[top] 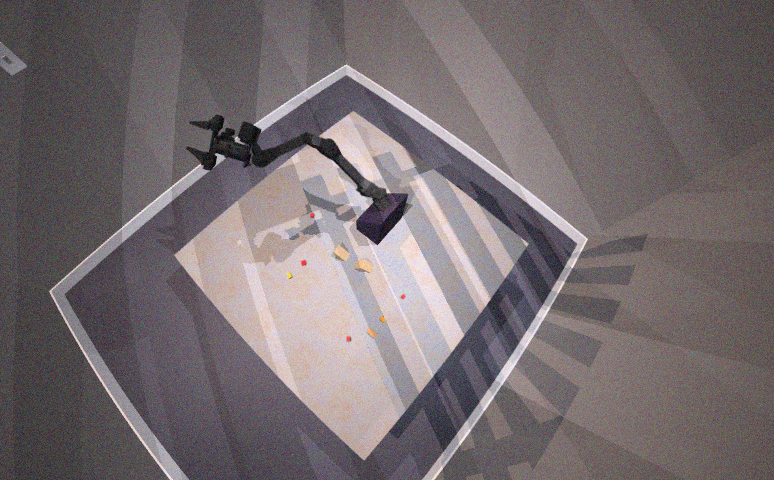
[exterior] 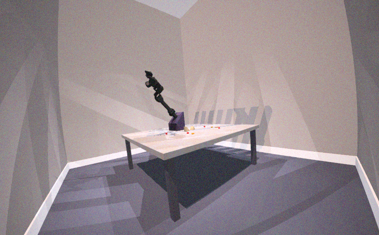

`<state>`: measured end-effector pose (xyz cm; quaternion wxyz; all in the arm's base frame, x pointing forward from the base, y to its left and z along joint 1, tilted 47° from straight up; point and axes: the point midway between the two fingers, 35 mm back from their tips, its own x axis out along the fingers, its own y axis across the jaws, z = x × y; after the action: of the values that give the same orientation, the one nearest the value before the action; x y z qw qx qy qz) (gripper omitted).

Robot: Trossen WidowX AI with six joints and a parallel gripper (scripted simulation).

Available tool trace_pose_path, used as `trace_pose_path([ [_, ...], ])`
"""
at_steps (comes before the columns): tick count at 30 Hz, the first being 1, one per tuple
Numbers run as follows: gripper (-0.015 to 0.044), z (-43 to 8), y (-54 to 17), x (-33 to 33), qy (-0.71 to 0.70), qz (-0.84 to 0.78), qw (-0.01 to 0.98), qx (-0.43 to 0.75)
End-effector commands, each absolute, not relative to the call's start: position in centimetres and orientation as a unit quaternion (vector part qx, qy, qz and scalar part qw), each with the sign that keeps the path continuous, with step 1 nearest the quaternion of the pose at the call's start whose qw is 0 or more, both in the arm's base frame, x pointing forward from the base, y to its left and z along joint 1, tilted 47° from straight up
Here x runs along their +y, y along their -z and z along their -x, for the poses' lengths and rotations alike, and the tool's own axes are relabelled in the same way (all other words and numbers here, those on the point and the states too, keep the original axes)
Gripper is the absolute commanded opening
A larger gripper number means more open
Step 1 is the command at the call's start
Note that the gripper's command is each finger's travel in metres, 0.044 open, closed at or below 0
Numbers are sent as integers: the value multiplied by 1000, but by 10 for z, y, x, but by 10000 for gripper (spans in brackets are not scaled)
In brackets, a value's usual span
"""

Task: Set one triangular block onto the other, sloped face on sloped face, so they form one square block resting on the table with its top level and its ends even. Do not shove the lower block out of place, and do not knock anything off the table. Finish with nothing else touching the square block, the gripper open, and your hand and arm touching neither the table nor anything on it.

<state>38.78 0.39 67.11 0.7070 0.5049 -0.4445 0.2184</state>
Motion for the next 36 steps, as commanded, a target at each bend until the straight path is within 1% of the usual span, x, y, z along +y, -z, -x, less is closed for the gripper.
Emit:
trace_pose_path([
  [1,440,-438,-625,25,-180,-508,748,-387],
  [8,440,-499,-554,60,-126,-495,807,-295],
  [12,440,-511,-530,80,-114,-459,839,-269],
  [16,440,-543,-473,105,-75,-432,878,-194],
  [22,440,-571,-397,137,-33,-384,918,-98],
  [29,440,-585,-291,178,10,-294,955,34],
  [36,440,-574,-184,213,34,-176,970,165],
])
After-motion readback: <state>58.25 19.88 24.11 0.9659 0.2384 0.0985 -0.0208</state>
